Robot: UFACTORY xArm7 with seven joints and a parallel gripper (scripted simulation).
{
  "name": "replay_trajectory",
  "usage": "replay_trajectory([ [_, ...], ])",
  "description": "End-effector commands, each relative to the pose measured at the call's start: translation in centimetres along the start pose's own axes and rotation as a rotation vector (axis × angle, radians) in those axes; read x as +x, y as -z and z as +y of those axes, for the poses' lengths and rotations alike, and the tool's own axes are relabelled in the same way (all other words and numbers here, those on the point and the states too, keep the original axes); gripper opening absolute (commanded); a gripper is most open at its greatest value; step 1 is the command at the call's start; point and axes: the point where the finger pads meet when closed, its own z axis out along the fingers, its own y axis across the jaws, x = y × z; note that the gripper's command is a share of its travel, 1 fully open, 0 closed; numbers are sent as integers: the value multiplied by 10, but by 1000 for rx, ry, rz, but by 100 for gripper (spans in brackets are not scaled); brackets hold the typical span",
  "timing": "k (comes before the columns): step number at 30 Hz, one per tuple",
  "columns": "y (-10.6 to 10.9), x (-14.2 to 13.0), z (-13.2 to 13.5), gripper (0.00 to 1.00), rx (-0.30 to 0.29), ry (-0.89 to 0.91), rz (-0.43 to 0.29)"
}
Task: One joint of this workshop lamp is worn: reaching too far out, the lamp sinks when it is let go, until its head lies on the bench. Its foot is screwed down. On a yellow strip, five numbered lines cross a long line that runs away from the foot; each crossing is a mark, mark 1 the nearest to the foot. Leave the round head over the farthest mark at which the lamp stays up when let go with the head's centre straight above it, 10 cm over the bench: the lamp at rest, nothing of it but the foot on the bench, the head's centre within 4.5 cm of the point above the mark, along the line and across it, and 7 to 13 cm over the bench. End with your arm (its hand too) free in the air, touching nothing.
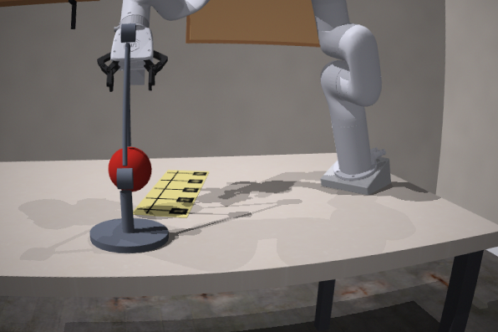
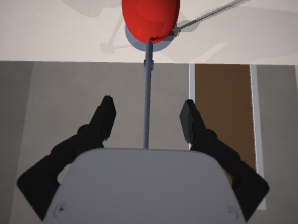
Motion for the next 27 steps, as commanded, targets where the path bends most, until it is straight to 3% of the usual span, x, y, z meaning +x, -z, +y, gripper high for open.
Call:
replay_trajectory([
  [1,-8,-1,-1,100,8,1,-1],
  [27,-64,0,0,100,2,4,3],
])
